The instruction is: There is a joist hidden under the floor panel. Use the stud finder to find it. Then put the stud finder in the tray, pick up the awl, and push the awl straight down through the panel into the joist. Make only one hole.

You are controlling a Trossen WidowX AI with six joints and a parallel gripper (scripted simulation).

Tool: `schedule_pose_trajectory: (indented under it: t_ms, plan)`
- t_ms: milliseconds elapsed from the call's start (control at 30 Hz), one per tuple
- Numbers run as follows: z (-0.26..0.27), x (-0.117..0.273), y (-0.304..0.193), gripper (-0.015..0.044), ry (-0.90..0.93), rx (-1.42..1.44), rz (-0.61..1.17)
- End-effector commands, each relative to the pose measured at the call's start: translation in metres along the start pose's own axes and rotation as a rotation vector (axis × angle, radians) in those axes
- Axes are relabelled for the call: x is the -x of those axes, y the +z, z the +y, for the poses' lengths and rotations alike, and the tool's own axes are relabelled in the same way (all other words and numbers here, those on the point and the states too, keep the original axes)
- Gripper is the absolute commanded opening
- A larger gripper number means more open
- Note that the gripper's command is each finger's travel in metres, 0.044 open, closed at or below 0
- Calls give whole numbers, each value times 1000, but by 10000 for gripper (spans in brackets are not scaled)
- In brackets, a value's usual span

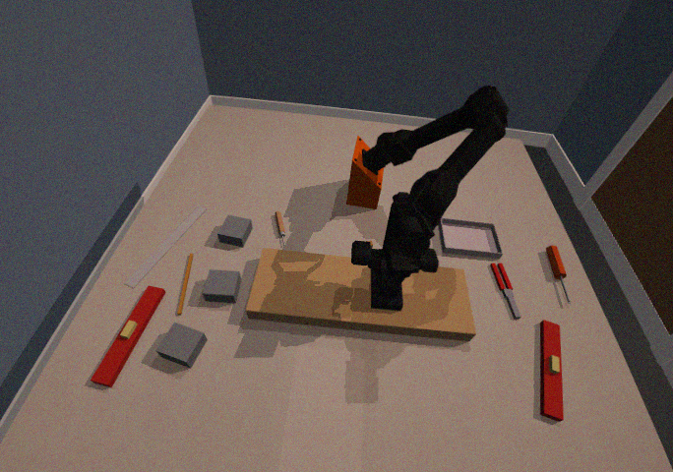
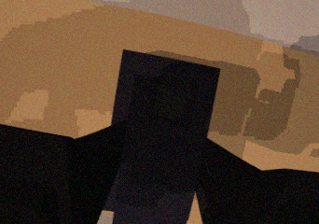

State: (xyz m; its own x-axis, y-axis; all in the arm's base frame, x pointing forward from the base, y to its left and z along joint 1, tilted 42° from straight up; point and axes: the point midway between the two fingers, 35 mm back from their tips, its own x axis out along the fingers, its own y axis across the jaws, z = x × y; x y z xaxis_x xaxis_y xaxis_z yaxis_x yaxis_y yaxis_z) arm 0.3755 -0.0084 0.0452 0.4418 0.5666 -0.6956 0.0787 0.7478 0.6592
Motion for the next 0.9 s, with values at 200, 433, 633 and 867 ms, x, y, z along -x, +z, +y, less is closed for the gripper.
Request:
schedule_pose_trajectory:
  t_ms: [200, 433, 633, 867]
  plan:
    - [-25, 0, 0, 0, -2, 0, 0]
    - [-41, 0, 0, 0, -3, 1, 0]
    - [-55, 0, -1, 0, -3, 1, 0]
    - [-70, 0, -1, 0, -4, 1, 0]
